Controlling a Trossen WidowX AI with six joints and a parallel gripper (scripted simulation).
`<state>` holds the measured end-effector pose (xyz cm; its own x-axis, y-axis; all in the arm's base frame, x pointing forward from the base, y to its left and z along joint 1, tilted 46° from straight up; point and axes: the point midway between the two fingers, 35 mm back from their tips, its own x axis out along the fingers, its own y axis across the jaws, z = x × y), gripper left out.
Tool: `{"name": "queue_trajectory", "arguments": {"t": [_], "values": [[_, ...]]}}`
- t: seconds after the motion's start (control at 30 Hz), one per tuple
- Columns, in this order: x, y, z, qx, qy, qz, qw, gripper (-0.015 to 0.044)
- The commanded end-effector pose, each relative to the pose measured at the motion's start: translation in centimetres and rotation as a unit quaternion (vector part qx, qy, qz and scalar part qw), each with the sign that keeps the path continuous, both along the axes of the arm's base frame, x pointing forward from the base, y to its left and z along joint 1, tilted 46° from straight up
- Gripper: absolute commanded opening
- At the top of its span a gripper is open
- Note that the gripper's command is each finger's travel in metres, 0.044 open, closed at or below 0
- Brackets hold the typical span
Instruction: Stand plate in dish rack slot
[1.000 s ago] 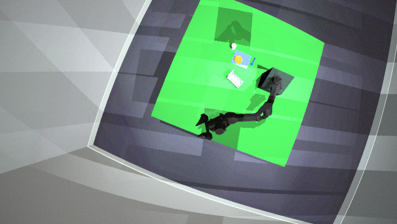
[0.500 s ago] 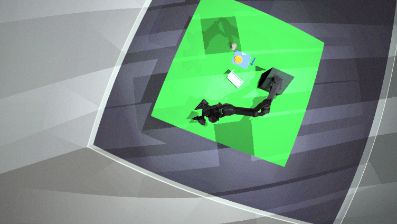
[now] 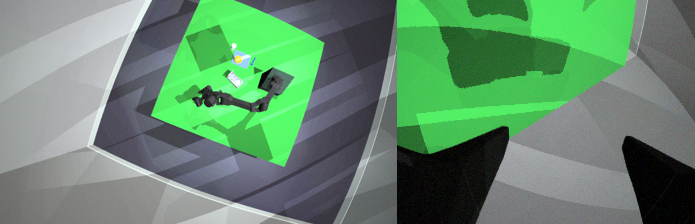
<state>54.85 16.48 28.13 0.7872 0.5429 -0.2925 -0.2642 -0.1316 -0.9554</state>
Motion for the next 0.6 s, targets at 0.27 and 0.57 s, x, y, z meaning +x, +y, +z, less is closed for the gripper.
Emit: {"name": "queue_trajectory", "arguments": {"t": [0.27,0.57], "values": [[-0.3,-6.6,-7.7,0.046,0.161,-0.064,0.984,0.0400],[-1.2,-11.3,-12.7,0.092,0.275,-0.128,0.948,0.0400]]}}
